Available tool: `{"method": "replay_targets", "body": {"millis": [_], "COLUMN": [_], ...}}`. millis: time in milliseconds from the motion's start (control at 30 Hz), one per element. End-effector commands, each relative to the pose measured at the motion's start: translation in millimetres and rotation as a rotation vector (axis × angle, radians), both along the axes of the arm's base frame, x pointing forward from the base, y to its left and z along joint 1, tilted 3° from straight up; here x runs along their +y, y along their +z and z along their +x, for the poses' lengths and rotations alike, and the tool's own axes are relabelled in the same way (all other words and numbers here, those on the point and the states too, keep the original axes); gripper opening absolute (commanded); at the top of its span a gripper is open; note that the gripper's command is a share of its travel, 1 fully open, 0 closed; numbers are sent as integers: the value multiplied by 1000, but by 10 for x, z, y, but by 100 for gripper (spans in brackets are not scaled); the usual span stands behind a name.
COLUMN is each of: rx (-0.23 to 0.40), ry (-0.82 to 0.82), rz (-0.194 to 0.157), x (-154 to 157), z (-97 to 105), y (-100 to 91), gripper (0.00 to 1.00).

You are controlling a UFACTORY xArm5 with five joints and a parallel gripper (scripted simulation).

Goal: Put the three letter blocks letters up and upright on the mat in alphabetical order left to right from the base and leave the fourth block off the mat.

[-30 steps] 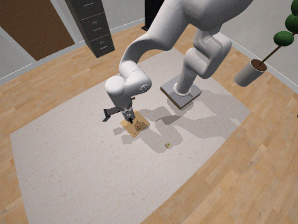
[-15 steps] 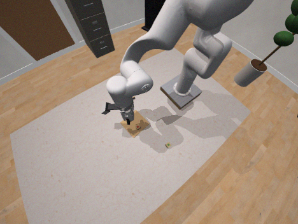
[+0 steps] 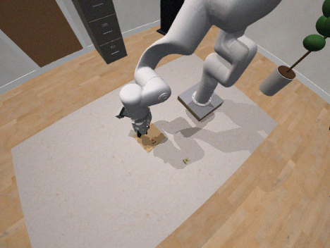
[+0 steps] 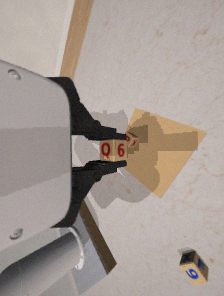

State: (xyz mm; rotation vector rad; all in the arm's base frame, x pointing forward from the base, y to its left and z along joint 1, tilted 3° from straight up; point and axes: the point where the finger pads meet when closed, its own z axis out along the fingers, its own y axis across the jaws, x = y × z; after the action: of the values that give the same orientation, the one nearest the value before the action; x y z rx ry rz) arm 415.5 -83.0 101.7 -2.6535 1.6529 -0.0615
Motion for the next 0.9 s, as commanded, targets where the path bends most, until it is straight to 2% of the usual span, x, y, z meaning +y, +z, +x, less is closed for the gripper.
{"method": "replay_targets", "body": {"millis": [0, 533, 867], "rx": [-5, -9, -9], "ry": [-114, -522, -641], "rz": [4, 22, 28], "x": [9, 50, 61], "z": [1, -42, -54], "y": [13, 13, 12], "gripper": [21, 21, 21]}}
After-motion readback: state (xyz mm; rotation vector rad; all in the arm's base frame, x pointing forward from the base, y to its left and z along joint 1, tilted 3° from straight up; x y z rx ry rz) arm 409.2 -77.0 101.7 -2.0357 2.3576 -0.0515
